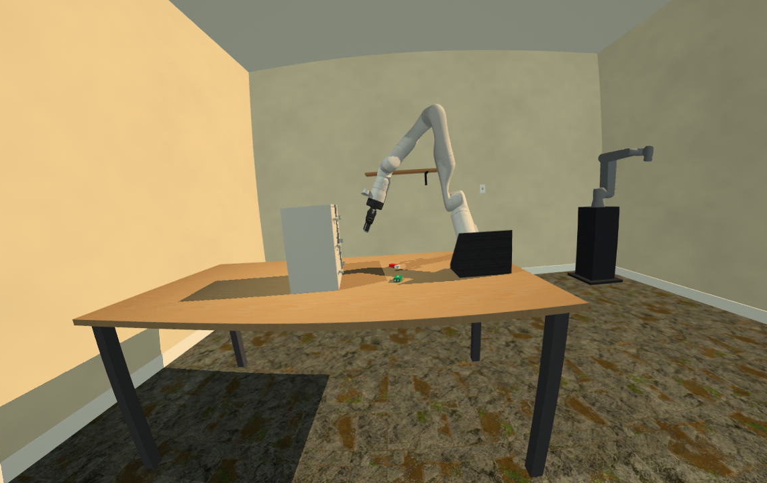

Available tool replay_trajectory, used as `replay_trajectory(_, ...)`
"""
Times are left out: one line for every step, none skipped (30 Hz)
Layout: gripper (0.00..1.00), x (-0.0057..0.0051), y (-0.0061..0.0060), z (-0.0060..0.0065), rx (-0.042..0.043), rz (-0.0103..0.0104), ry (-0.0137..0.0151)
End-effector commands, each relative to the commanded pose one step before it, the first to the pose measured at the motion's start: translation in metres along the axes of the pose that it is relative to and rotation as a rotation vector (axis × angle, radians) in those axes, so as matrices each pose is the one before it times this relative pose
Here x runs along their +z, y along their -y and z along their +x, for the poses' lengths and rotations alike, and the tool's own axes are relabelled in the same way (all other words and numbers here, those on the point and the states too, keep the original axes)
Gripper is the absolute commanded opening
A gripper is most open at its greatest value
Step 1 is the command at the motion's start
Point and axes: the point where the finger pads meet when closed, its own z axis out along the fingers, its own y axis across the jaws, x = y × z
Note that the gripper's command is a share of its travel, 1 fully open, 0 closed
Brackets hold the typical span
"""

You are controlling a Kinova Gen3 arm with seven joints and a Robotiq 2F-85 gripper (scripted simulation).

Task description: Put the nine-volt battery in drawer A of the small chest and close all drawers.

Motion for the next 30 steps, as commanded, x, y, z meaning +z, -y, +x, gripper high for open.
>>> replay_trajectory(1.00, 0.00153, 0.00022, -0.00132, -0.00169, -0.00068, -0.01503)
replay_trajectory(1.00, 0.00077, -0.00003, 0.00020, 0.00000, -0.00008, -0.00815)
replay_trajectory(1.00, 0.00075, -0.00004, 0.00019, -0.00001, -0.00011, -0.00820)
replay_trajectory(1.00, 0.00091, 0.00004, 0.00021, 0.00001, 0.00011, -0.00795)
replay_trajectory(1.00, 0.00088, 0.00003, 0.00020, 0.00001, 0.00007, -0.00801)
replay_trajectory(1.00, 0.00085, 0.00001, 0.00019, 0.00000, 0.00002, -0.00806)
replay_trajectory(1.00, 0.00081, -0.00001, 0.00018, 0.00000, -0.00002, -0.00812)
replay_trajectory(1.00, 0.00077, -0.00003, 0.00016, -0.00001, -0.00007, -0.00817)
replay_trajectory(1.00, 0.00074, -0.00005, 0.00016, -0.00001, -0.00011, -0.00822)
replay_trajectory(1.00, 0.00093, 0.00004, 0.00016, 0.00001, 0.00009, -0.00792)
replay_trajectory(1.00, 0.00089, 0.00002, 0.00015, 0.00001, 0.00005, -0.00797)
replay_trajectory(1.00, 0.00085, 0.00001, 0.00014, 0.00000, 0.00002, -0.00802)
replay_trajectory(1.00, 0.00081, -0.00001, 0.00013, 0.00000, -0.00002, -0.00806)
replay_trajectory(1.00, 0.00000, 0.00000, 0.00000, 0.00000, 0.00000, 0.00000)
replay_trajectory(1.00, 0.00000, 0.00000, 0.00000, 0.00000, 0.00000, 0.00000)
replay_trajectory(1.00, 0.00077, -0.00002, 0.00013, -0.00001, -0.00005, -0.00811)
replay_trajectory(1.00, 0.00073, -0.00004, 0.00012, -0.00002, -0.00008, -0.00815)
replay_trajectory(1.00, 0.00092, 0.00002, 0.00012, 0.00001, 0.00003, -0.00785)
replay_trajectory(1.00, 0.00090, 0.00002, 0.00011, 0.00001, 0.00002, -0.00786)
replay_trajectory(1.00, 0.00085, 0.00001, 0.00010, 0.00000, 0.00001, -0.00790)
replay_trajectory(1.00, 0.00081, 0.00000, 0.00009, 0.00000, 0.00000, -0.00794)
replay_trajectory(1.00, 0.00076, -0.00001, 0.00009, -0.00001, -0.00002, -0.00798)
replay_trajectory(1.00, 0.00072, -0.00002, 0.00008, -0.00002, -0.00003, -0.00801)
replay_trajectory(1.00, 0.00088, 0.00000, 0.00007, 0.00000, -0.00004, -0.00776)
replay_trajectory(1.00, 0.00090, 0.00000, 0.00006, 0.00001, -0.00002, -0.00771)
replay_trajectory(1.00, 0.00085, 0.00000, 0.00006, 0.00000, -0.00001, -0.00774)
replay_trajectory(1.00, 0.00081, 0.00000, 0.00005, 0.00000, 0.00000, -0.00777)
replay_trajectory(1.00, 0.00076, 0.00000, 0.00005, 0.00000, 0.00002, -0.00780)
replay_trajectory(1.00, 0.00071, 0.00000, 0.00005, -0.00001, 0.00003, -0.00782)
replay_trajectory(1.00, 0.00080, -0.00001, 0.00004, -0.00001, -0.00004, -0.00769)
